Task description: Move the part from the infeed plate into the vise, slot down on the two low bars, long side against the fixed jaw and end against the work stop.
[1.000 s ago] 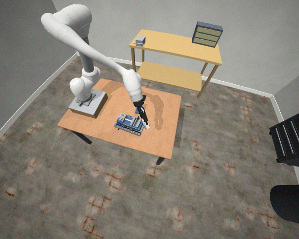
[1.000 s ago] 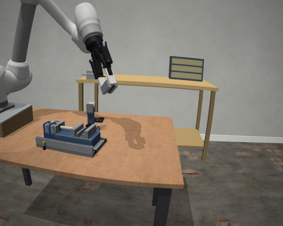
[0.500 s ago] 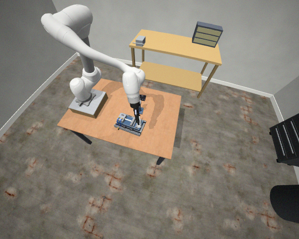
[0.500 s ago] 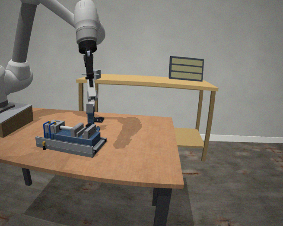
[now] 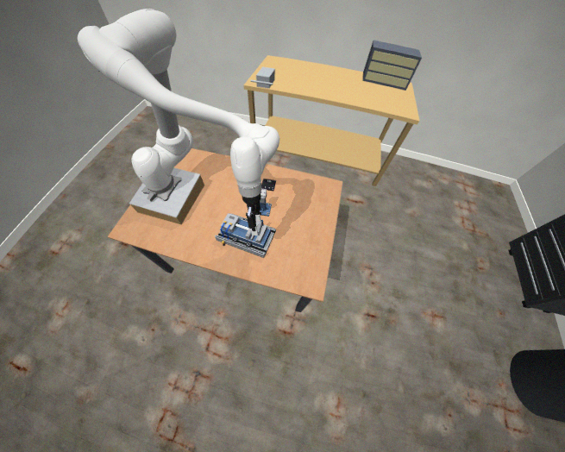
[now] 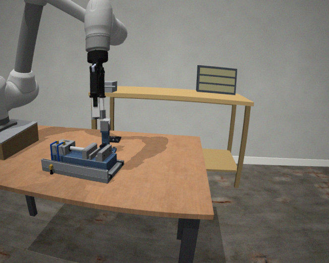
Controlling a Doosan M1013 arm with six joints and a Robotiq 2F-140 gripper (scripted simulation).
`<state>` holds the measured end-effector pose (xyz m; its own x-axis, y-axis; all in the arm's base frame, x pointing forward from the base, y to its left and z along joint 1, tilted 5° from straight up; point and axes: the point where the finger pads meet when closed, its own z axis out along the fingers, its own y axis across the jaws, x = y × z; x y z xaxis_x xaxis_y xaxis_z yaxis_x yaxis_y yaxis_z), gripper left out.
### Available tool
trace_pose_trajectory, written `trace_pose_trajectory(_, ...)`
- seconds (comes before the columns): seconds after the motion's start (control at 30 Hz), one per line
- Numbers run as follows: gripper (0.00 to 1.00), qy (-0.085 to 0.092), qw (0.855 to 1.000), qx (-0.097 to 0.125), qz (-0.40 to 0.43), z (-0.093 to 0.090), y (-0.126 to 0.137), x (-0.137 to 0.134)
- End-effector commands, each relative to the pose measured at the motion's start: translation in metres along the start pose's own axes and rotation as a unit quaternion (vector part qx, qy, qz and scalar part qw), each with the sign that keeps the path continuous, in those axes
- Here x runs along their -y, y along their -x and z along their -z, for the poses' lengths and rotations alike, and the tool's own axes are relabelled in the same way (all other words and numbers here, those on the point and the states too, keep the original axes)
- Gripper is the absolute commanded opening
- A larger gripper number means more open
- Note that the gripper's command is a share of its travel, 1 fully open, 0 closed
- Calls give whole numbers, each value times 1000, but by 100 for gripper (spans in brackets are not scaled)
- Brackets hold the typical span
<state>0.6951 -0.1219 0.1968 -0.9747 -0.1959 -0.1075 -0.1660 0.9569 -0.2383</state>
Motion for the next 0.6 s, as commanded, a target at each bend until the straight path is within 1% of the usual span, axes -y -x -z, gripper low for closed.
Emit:
trace_pose_trajectory(0.0, 0, 17, 999, -11, -27, 1, -5, -6)
trace_pose_trajectory(0.07, 0, 17, 999, -11, -27, 1, -5, -6)
trace_pose_trajectory(0.3, 0, 45, 997, -26, -60, 2, -15, -20)
trace_pose_trajectory(0.57, 0, 66, 994, -38, -83, 3, -21, -31)
